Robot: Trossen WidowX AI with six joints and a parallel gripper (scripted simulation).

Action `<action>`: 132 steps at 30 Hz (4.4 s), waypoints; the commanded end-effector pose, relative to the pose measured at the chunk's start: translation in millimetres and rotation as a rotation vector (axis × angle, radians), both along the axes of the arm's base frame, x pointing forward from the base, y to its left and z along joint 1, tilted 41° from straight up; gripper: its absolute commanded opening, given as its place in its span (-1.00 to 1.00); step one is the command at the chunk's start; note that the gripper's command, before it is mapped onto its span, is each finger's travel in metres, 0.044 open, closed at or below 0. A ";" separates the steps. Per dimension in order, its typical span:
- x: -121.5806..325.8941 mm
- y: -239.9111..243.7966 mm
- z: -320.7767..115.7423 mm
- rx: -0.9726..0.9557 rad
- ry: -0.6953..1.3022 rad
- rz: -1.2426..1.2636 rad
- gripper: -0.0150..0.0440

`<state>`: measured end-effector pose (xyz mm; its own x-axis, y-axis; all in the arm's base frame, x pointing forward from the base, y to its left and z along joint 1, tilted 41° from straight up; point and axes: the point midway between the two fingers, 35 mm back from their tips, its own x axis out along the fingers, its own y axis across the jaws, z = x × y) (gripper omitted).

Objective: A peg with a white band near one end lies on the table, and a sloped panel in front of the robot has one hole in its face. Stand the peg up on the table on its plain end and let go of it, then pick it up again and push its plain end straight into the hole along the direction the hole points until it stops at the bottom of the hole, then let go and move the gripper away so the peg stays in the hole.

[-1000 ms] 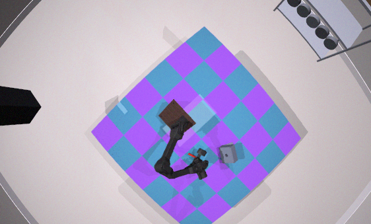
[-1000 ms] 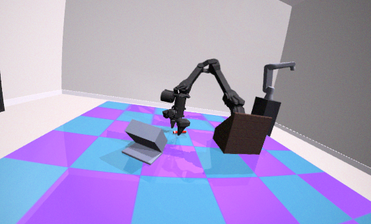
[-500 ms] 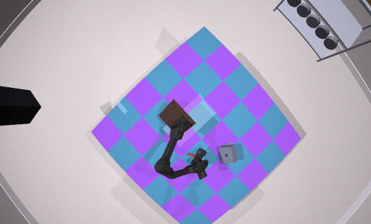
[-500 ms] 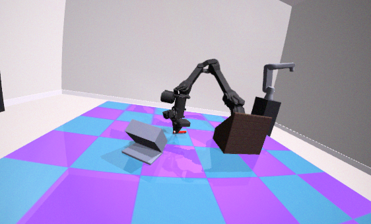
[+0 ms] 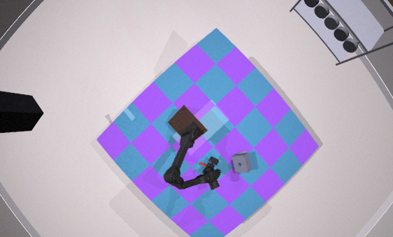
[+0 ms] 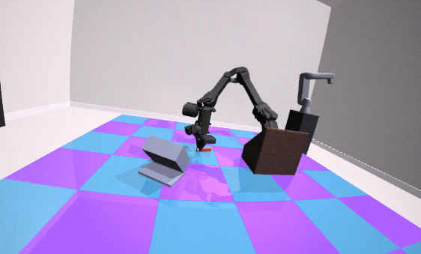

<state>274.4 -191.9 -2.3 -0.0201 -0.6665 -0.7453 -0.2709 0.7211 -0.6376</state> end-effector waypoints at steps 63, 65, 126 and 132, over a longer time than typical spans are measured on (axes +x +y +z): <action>-22.4 13.7 24.7 0.129 -0.343 0.306 -0.33; -23.5 14.0 25.4 0.134 -0.356 0.317 -0.33; -60.8 15.2 41.5 0.277 -0.734 0.654 -0.33; -64.8 14.6 42.3 0.292 -0.772 0.687 -0.33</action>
<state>211.6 -177.5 39.5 0.8193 -0.1732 -0.5465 -0.2725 0.7211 -0.6370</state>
